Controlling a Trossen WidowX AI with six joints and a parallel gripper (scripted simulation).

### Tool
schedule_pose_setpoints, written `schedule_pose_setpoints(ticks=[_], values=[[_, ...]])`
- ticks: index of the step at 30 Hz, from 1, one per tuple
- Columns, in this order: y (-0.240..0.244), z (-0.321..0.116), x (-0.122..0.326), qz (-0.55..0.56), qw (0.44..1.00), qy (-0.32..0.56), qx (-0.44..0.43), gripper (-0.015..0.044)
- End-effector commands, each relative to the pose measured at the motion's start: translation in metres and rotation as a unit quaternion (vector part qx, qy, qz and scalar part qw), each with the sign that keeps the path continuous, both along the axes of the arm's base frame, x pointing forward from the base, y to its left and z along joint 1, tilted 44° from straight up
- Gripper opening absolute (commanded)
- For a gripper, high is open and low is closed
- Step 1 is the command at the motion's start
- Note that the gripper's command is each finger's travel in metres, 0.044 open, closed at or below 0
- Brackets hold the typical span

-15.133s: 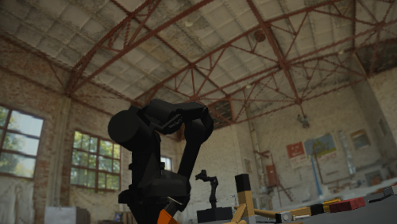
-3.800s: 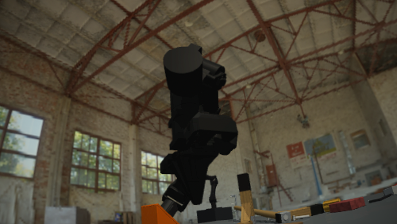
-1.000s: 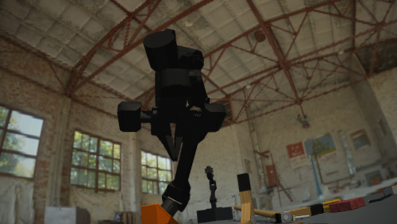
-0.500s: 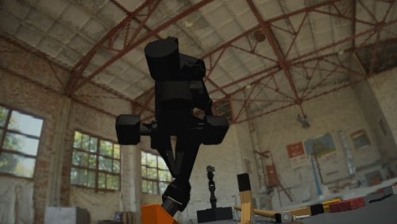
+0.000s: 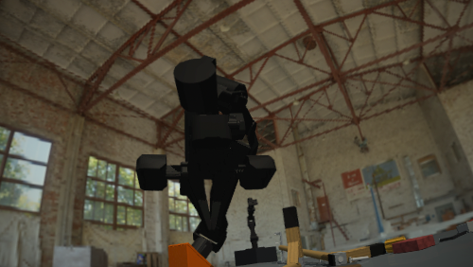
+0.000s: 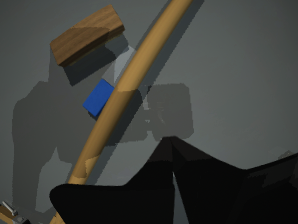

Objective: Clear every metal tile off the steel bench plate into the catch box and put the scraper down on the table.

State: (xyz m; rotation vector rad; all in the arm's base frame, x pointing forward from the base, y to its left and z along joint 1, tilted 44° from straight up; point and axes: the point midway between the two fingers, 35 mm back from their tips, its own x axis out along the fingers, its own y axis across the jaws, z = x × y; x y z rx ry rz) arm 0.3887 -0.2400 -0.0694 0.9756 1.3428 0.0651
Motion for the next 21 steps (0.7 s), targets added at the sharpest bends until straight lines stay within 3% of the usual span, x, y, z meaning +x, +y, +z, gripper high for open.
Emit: schedule_pose_setpoints(ticks=[1,21], values=[[0.004,-0.003,0.001,-0.002,1.0,-0.001,0.002,0.0],[0.031,-0.029,0.003,-0.002,1.0,-0.002,0.004,0.0]])
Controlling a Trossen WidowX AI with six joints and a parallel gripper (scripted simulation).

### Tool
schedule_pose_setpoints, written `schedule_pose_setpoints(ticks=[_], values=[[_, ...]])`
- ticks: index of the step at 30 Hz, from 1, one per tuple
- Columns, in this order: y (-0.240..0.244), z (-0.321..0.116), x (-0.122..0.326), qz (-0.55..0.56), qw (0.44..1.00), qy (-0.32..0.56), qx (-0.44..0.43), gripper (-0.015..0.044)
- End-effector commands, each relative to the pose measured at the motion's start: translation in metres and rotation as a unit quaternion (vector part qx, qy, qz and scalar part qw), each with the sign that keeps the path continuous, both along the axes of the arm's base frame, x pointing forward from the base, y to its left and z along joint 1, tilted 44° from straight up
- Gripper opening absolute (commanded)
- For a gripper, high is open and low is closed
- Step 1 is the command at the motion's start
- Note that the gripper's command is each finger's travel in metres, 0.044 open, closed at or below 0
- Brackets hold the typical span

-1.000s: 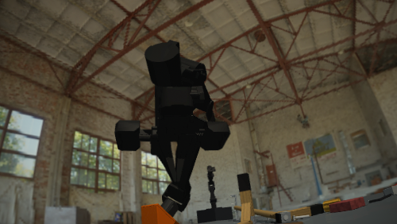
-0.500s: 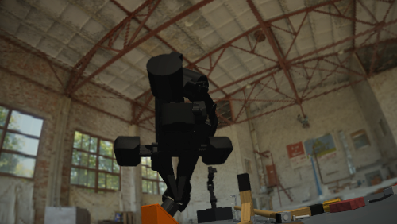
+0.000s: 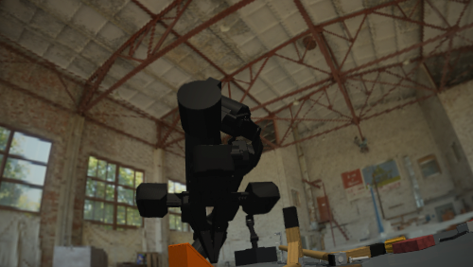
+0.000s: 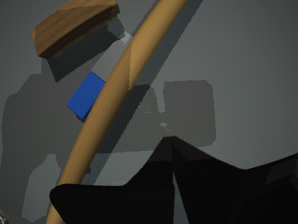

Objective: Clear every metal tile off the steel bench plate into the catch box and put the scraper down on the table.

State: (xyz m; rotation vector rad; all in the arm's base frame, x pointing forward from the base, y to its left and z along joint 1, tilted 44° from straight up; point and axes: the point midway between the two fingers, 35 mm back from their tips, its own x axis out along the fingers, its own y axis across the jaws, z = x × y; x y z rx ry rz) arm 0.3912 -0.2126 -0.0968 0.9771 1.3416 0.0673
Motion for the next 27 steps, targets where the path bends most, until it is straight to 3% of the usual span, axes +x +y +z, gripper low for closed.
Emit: schedule_pose_setpoints(ticks=[1,27], values=[[0.005,-0.003,0.0,-0.002,1.0,-0.001,0.003,0.0],[0.031,-0.022,0.003,-0.002,1.0,-0.002,0.004,0.0]])
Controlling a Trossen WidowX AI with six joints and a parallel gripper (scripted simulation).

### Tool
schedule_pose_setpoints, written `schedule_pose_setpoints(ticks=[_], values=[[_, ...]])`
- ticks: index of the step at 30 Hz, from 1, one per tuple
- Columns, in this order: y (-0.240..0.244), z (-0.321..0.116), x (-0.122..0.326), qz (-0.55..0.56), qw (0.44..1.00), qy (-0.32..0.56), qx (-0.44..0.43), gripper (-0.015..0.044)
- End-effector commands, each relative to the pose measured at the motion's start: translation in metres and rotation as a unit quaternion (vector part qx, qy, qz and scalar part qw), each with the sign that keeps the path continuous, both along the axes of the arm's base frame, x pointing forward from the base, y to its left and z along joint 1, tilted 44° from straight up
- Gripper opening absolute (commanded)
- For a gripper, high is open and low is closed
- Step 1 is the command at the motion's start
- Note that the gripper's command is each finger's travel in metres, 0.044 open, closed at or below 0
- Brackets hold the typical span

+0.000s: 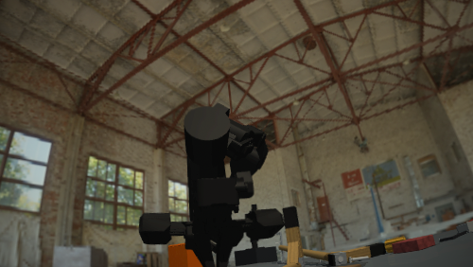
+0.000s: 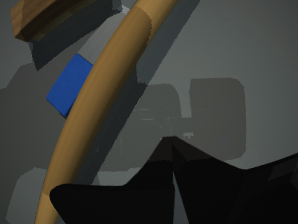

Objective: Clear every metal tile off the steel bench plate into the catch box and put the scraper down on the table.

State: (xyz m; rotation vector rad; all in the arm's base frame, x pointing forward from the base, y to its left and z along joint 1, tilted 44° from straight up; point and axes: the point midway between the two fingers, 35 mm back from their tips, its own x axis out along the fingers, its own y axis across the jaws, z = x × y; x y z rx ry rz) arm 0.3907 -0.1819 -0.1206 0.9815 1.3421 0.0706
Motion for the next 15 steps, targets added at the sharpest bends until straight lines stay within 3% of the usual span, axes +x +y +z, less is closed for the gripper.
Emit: schedule_pose_setpoints(ticks=[1,15], values=[[0.0,0.002,0.004,-0.002,1.0,-0.002,0.002,0.0],[0.002,0.006,0.018,-0.002,1.0,-0.002,0.001,0.0]])
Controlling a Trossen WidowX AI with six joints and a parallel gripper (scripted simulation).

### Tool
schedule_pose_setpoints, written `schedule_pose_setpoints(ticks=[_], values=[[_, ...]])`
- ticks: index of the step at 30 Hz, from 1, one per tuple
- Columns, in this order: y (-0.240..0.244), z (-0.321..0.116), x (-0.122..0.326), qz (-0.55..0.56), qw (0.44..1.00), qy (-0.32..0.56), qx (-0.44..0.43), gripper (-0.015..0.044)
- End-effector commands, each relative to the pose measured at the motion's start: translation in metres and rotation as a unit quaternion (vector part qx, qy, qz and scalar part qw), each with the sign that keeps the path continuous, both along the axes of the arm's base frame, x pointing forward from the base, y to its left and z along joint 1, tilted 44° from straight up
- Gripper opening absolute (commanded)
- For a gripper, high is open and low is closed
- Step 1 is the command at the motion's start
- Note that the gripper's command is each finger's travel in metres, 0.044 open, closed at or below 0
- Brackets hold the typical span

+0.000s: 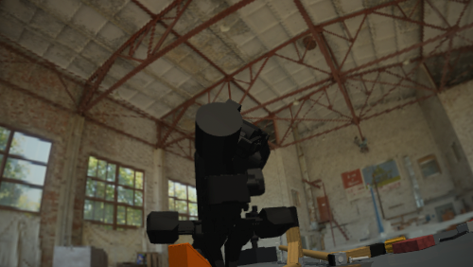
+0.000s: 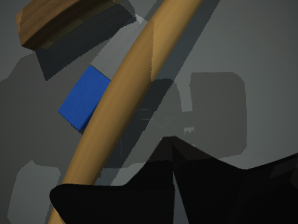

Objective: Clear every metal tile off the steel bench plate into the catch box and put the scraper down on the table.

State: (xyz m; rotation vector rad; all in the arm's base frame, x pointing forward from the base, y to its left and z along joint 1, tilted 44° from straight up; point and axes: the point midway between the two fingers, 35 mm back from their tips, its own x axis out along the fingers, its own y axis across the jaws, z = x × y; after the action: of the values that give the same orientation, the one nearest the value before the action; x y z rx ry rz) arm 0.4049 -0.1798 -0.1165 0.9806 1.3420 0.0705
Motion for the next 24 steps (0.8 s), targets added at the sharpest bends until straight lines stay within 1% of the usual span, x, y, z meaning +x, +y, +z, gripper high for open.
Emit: schedule_pose_setpoints(ticks=[1,24], values=[[0.0,0.002,0.005,-0.002,1.0,-0.002,0.002,0.0],[0.005,0.01,0.026,-0.002,1.0,-0.002,0.002,0.0]])
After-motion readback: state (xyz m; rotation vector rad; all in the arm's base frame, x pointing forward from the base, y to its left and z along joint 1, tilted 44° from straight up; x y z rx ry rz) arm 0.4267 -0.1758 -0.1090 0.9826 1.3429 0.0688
